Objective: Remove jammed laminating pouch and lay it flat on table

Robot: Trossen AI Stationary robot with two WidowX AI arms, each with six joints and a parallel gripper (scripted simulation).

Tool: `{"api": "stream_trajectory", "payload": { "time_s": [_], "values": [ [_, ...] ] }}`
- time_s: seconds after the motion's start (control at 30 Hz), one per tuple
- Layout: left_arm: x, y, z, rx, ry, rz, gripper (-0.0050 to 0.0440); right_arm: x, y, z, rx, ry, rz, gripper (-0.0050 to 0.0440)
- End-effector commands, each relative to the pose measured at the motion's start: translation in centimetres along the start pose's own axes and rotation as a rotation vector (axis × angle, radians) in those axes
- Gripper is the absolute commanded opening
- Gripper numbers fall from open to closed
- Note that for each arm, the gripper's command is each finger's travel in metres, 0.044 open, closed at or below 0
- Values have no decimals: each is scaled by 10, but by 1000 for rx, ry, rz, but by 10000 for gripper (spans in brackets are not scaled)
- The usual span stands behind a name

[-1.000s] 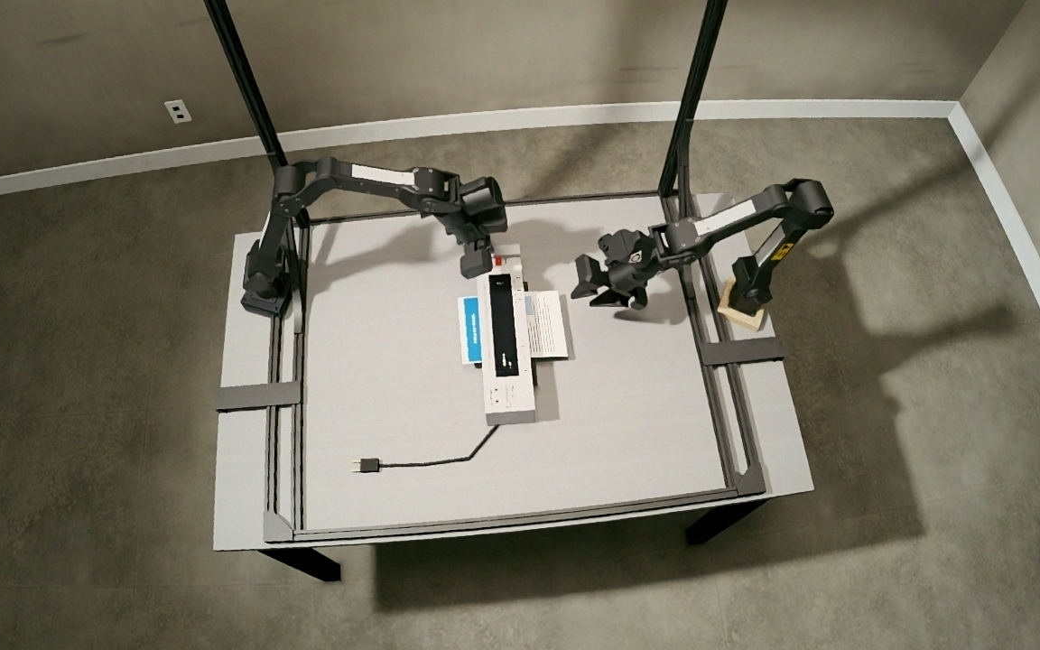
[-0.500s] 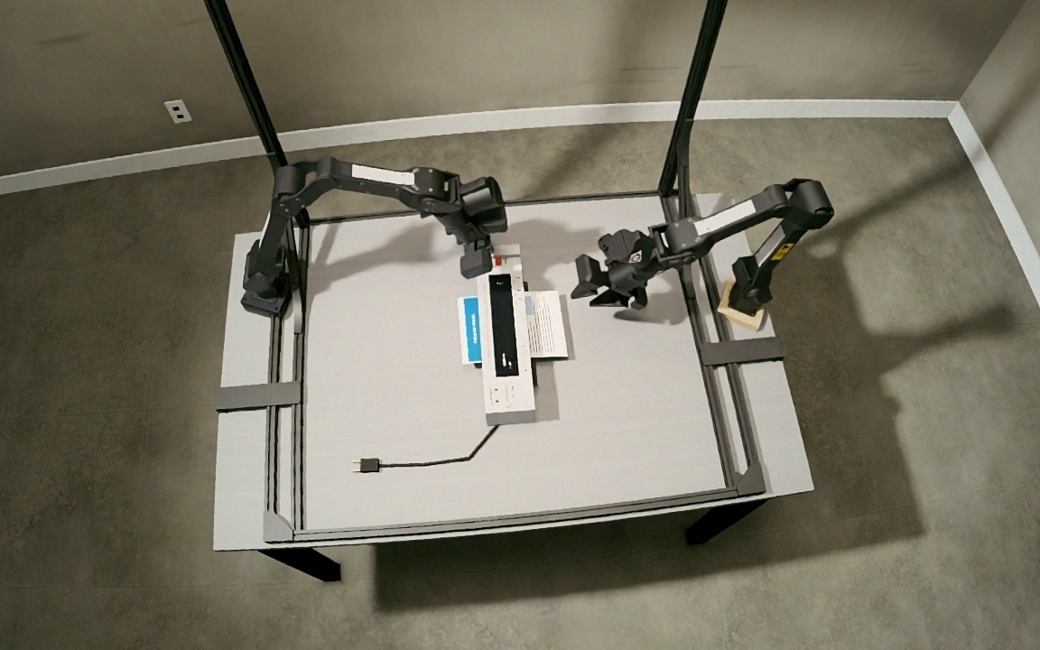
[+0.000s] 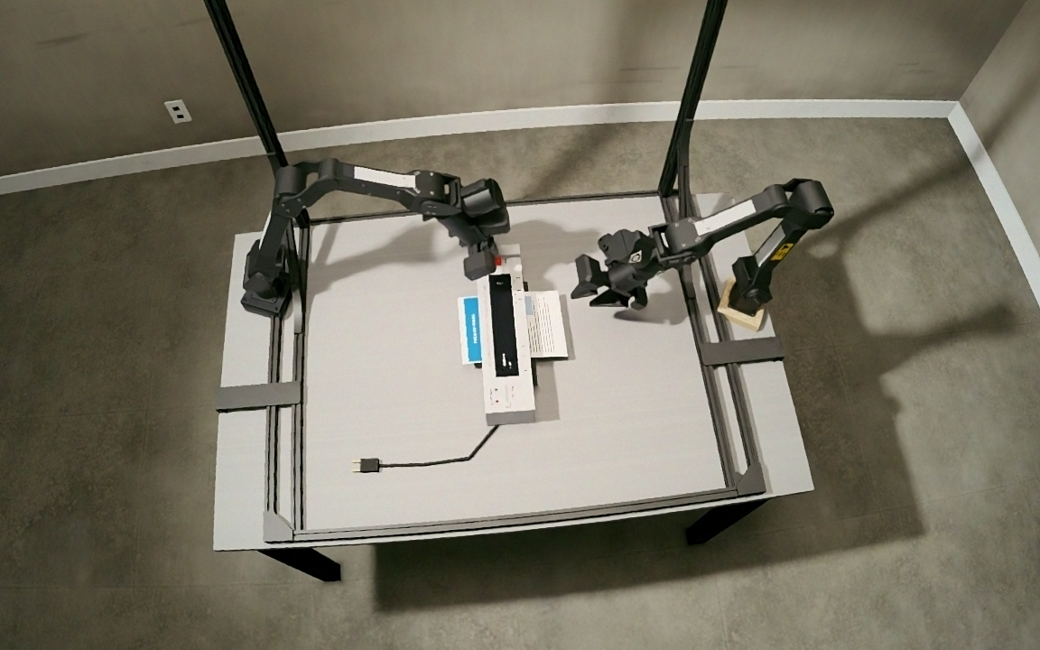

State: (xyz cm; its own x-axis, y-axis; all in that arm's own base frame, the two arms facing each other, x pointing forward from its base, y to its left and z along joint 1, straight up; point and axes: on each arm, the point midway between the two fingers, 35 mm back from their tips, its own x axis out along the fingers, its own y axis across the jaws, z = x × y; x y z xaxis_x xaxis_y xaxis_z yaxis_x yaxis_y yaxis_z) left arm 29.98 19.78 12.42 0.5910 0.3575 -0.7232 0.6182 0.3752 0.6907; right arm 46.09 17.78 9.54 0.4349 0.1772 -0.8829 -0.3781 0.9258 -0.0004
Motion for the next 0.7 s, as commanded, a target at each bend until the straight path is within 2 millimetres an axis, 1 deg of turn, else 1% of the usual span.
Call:
{"api": "stream_trajectory", "payload": {
  "time_s": [0.0, 0.03, 0.37, 0.4, 0.43, 0.67],
  "values": [
    [-4, 7, 0, 1, 1, 22, 268, 33, 0, -10, 3, 18, -2, -50],
    [-4, 7, 0, 1, 1, 22, 268, 41, -1, -12, 4, 20, -2, -50],
    [-4, 7, 0, 1, 1, 22, 268, 41, -1, -12, 4, 20, -2, -50],
    [-4, 7, 0, 1, 1, 22, 268, 33, 0, -8, 2, 3, -1, -50],
    [-4, 7, 0, 1, 1, 22, 268, 41, -1, -12, 4, 19, -2, -50],
    [-4, 7, 0, 1, 1, 22, 268, 41, -1, -12, 4, 19, -2, -50]
  ]
}}
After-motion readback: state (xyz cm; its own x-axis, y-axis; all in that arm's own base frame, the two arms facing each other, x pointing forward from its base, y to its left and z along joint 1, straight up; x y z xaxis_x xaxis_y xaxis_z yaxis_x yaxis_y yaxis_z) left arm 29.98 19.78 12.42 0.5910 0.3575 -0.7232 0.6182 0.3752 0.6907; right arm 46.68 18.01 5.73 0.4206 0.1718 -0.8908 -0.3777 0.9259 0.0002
